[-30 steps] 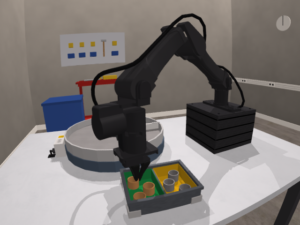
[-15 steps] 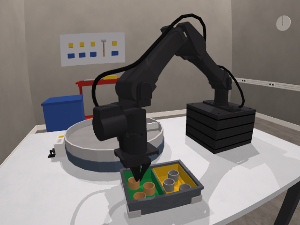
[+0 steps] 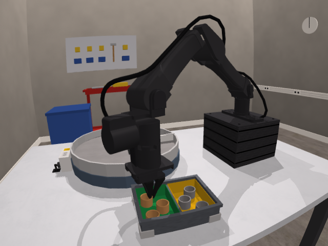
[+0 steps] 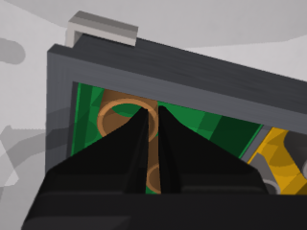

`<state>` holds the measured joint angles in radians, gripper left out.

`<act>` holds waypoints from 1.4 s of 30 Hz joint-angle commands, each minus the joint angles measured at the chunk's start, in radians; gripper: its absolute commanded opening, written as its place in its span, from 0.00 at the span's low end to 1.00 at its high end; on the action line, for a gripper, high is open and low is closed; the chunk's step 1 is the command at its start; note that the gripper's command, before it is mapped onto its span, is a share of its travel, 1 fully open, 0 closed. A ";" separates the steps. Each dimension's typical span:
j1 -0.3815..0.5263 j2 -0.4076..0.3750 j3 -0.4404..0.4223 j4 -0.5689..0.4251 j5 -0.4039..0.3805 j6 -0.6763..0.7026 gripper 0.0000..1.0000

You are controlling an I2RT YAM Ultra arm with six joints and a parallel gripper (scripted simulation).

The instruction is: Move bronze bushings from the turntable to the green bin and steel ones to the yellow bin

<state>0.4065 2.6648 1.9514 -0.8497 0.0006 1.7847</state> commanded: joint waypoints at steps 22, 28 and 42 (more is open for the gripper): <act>0.008 -0.032 -0.003 -0.014 0.004 0.006 0.00; 0.008 -0.033 -0.011 -0.014 0.004 0.006 0.00; 0.008 -0.037 -0.003 -0.008 0.004 0.006 0.00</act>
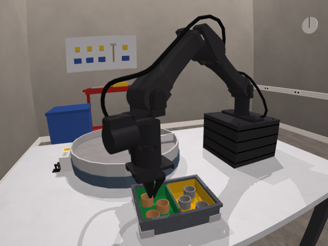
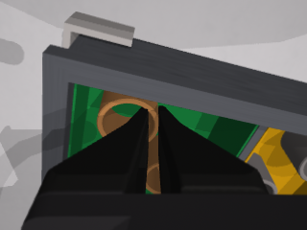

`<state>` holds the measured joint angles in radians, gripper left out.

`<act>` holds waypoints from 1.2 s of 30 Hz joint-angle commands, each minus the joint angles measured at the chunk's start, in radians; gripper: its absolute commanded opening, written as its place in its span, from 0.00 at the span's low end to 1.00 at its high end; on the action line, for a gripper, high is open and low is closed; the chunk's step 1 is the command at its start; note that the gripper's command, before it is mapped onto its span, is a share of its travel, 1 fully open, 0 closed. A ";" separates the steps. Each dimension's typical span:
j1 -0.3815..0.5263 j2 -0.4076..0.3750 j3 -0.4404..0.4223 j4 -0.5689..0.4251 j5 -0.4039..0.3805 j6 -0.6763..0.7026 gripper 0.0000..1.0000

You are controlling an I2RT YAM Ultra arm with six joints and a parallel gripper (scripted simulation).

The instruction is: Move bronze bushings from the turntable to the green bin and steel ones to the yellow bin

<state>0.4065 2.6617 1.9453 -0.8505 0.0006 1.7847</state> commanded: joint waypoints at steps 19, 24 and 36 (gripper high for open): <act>0.008 -0.034 0.003 -0.008 0.004 0.006 0.00; 0.008 -0.034 0.003 -0.008 0.004 0.006 0.00; 0.008 -0.034 0.030 -0.018 0.004 0.006 0.00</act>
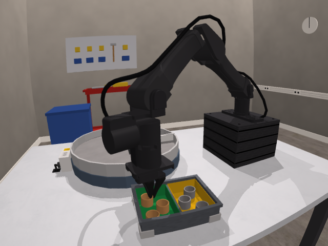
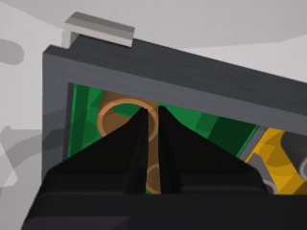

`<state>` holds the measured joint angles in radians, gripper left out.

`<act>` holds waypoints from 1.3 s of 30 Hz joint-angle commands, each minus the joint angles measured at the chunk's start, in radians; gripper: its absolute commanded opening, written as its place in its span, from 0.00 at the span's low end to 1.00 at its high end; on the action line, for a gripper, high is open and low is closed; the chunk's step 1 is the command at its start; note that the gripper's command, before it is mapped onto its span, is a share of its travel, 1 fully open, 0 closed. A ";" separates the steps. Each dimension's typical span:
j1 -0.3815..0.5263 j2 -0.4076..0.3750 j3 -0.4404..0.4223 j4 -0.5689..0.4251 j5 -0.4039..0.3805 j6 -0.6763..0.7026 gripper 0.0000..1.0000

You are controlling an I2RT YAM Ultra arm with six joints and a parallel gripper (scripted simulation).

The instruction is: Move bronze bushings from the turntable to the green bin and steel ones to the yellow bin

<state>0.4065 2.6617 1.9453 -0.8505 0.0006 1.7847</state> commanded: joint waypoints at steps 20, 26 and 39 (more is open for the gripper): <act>0.008 -0.034 0.031 -0.018 0.004 0.006 0.00; 0.008 -0.034 0.031 -0.018 0.004 0.006 0.00; 0.008 -0.034 0.031 -0.018 0.004 0.006 0.13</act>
